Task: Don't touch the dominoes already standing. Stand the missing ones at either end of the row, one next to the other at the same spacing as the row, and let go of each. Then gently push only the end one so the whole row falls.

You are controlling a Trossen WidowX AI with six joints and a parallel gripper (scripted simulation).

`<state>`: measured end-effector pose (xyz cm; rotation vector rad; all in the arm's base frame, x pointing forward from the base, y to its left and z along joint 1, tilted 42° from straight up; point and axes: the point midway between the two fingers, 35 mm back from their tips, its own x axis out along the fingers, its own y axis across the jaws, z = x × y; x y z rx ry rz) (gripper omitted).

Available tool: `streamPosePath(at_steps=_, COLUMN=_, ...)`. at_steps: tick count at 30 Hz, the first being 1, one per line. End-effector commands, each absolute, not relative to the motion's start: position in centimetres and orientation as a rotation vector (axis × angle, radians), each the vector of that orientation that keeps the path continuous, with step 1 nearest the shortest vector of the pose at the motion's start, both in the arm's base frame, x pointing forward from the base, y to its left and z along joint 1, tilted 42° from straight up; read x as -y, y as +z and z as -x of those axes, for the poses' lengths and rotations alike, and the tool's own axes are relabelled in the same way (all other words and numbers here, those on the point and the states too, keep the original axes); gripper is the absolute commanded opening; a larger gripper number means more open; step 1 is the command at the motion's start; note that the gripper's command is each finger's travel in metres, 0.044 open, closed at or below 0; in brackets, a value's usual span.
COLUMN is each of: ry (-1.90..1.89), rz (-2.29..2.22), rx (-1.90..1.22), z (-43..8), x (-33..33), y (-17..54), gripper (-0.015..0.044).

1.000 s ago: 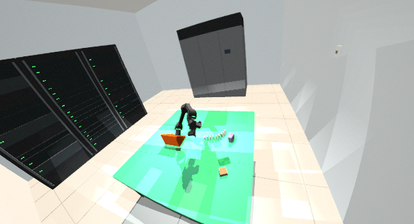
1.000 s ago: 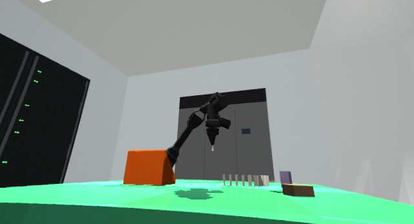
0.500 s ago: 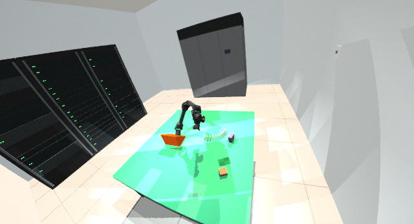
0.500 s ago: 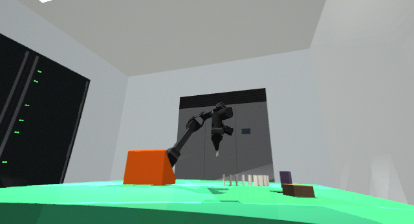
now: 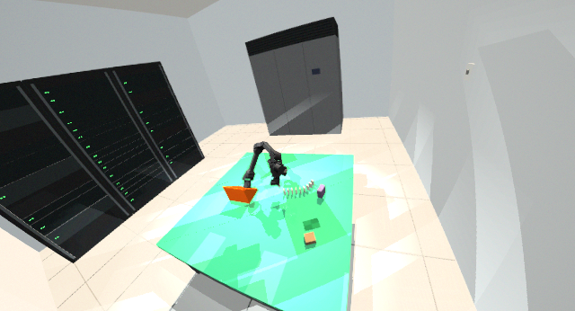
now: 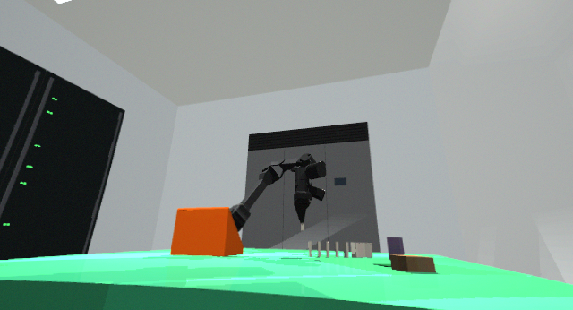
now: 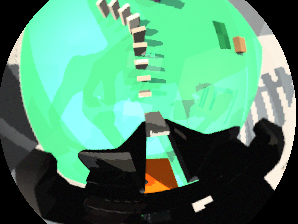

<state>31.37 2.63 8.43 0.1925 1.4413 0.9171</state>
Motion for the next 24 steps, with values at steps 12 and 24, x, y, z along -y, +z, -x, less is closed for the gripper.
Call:
streamPosePath(at_steps=12, ry=0.926, rz=-0.206, rx=-1.447, z=-29.6, x=-7.4, y=3.3, gripper=0.0107)
streamPosePath(at_steps=24, ry=0.928, rz=-0.207, rx=-1.447, z=-29.2, x=-8.1, y=2.6, gripper=0.0107)
